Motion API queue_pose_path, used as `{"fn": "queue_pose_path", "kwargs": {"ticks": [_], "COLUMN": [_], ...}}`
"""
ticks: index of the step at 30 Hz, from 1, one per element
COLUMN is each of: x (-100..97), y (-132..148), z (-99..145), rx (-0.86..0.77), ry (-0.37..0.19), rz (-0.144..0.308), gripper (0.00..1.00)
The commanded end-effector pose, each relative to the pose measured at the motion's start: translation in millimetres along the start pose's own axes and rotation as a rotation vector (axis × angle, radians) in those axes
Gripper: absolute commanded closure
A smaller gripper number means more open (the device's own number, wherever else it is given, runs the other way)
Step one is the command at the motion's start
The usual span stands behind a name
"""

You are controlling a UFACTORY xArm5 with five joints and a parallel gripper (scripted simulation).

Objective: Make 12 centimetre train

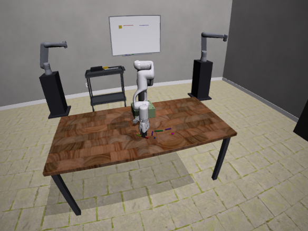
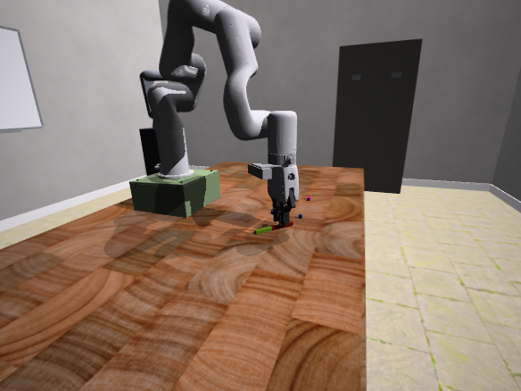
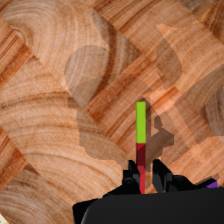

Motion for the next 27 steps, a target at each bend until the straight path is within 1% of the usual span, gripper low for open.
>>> {"fn": "queue_pose_path", "kwargs": {"ticks": [1,15,27], "x": [-1.1,4.3,12.5], "y": [-1,-1,-1], "z": [1,0,0], "rx": [0.0,0.0,0.0], "ry": [-0.002,-0.002,-0.002], "rz": [-0.003,-0.003,-0.003], "gripper": [0.76,0.76,0.76]}}
Point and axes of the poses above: the point where the finger pads meet when closed, its own x axis out along the fingers, its own y axis across the jaws, z = x × y, the point moved 5 cm from there along -x, back along the fingers, and after that the axes turned 3 degrees about -x, right-handed, at the moved point
